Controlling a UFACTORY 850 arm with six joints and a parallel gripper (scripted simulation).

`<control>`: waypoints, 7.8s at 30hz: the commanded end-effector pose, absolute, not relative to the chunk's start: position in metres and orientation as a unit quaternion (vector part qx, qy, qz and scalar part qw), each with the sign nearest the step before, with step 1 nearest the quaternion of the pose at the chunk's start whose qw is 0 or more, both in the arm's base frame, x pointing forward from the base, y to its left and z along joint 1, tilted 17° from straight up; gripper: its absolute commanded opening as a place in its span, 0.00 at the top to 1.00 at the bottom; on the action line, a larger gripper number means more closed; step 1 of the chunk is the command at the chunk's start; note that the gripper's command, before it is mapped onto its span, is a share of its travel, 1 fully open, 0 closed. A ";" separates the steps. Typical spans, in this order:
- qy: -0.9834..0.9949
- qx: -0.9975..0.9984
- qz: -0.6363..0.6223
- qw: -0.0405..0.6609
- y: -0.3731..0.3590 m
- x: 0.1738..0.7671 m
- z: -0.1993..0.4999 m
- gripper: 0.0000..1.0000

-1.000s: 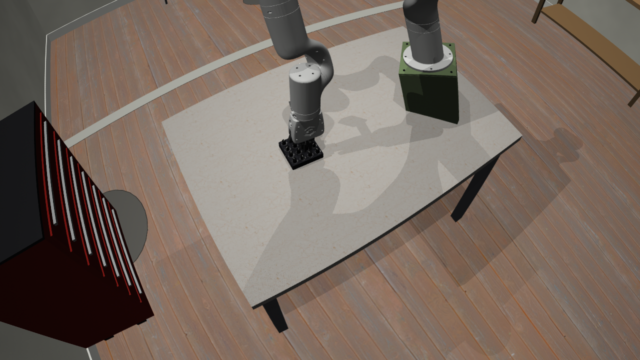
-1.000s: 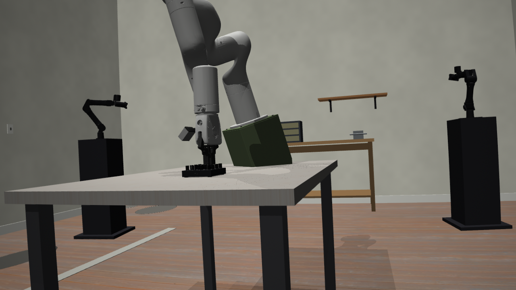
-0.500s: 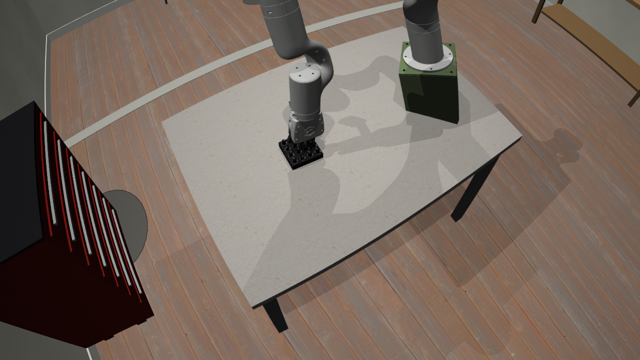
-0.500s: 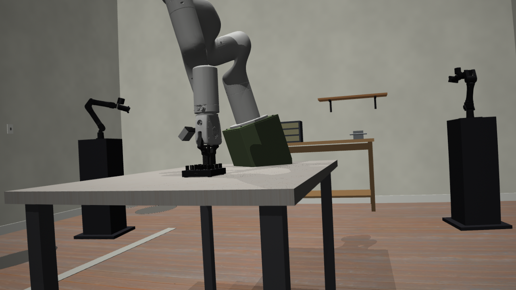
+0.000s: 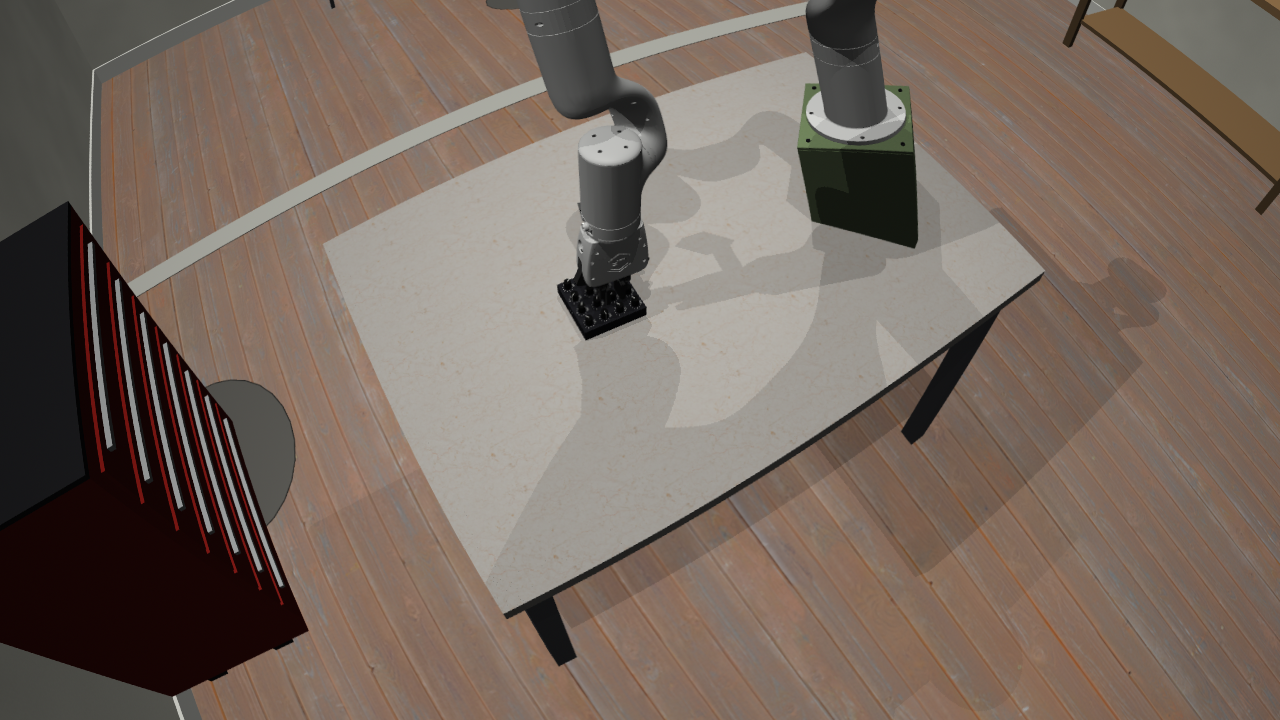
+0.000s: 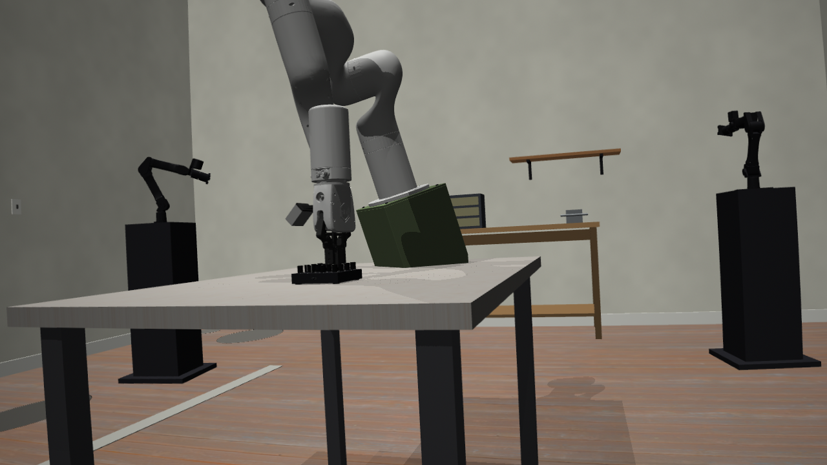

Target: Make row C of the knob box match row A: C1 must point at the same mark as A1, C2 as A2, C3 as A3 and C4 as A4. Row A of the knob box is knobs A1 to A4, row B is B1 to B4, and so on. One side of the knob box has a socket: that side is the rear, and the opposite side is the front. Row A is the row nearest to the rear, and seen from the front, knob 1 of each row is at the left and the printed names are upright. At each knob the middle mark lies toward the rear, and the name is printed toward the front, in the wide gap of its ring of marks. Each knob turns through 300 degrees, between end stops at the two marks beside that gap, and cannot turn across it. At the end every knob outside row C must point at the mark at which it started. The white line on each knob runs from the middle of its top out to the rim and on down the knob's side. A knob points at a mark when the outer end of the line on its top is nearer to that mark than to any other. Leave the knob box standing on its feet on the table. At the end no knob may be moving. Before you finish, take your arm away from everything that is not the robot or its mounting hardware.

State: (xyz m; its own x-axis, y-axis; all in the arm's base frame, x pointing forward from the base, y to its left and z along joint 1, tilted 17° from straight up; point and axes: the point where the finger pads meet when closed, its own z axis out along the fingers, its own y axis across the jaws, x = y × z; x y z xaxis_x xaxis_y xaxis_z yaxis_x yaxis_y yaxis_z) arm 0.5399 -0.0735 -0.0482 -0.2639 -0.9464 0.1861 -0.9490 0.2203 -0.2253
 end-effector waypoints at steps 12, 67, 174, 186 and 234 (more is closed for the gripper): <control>-0.781 0.607 0.148 0.004 -0.070 0.538 -0.035 0.81; -0.529 0.836 0.138 0.054 -0.063 0.532 -0.006 0.81; -0.082 0.986 0.097 0.112 -0.065 0.534 -0.014 0.81; -0.082 0.986 0.097 0.112 -0.068 0.536 -0.026 0.81; -0.082 0.986 0.097 0.112 -0.071 0.538 -0.036 0.81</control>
